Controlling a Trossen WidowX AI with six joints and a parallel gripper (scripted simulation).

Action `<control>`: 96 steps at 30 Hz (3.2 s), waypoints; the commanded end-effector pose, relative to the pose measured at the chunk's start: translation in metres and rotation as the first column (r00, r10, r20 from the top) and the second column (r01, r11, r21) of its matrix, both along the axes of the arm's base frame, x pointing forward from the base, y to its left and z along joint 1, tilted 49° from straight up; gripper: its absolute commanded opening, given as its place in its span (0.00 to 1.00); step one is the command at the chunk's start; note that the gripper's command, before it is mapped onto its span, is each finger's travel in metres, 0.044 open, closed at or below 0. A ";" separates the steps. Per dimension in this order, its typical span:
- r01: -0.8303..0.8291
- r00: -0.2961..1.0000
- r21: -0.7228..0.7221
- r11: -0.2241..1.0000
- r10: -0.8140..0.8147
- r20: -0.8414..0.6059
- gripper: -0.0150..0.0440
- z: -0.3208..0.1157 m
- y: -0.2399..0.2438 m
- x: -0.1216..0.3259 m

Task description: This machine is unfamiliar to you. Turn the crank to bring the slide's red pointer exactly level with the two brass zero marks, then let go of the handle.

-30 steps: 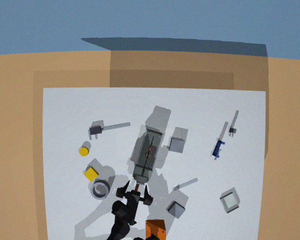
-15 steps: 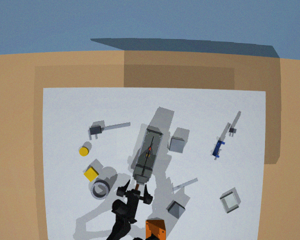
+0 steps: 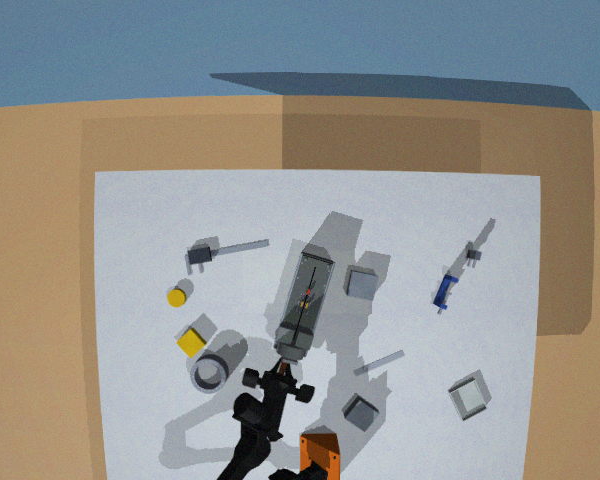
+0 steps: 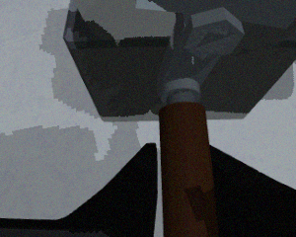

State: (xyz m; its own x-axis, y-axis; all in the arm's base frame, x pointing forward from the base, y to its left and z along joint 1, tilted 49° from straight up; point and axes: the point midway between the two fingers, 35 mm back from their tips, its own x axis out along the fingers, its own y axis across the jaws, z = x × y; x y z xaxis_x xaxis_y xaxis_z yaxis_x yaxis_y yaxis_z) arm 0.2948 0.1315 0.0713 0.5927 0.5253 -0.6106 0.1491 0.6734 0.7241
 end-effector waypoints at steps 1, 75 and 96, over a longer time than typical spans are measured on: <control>0.005 1.000 -0.001 1.000 -0.005 0.001 0.25 0.000 -0.001 0.000; 0.005 1.000 -0.002 1.000 -0.005 0.001 0.25 -0.015 -0.014 -0.003; 0.005 1.000 -0.002 1.000 -0.005 0.001 0.25 -0.016 -0.022 -0.003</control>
